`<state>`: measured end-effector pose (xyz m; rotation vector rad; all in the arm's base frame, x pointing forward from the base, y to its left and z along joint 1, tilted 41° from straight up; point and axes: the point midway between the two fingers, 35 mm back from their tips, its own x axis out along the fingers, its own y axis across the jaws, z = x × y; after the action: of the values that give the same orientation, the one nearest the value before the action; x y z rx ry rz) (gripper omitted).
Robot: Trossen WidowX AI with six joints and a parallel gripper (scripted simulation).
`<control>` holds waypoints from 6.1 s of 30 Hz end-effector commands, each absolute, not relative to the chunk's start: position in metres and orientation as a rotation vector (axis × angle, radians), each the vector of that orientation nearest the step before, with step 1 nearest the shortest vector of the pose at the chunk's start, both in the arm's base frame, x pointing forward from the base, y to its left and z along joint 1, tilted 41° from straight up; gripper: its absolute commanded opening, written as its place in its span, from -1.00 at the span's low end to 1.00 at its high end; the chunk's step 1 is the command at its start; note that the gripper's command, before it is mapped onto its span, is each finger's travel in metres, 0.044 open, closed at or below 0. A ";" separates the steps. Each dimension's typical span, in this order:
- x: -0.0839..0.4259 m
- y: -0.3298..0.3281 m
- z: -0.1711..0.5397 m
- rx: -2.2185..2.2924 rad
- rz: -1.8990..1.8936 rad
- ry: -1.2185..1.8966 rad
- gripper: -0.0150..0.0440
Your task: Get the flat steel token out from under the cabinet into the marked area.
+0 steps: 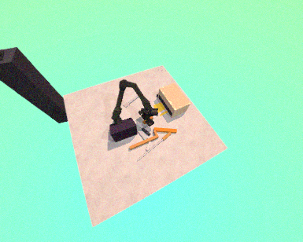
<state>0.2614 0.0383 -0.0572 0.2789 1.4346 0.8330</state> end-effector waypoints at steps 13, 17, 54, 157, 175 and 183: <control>0.237 0.030 -0.063 0.278 0.835 1.438 -0.49; 0.232 0.028 -0.064 0.278 0.835 1.438 -0.49; 0.242 0.001 -0.082 0.210 0.892 1.397 -0.49; 0.286 0.006 -0.086 0.194 0.906 1.385 -0.49; 0.309 0.015 -0.081 0.194 0.907 1.384 -0.49; 0.319 0.019 -0.078 0.194 0.907 1.383 -0.49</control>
<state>0.3136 0.0175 -0.0791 0.1945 1.3836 0.9089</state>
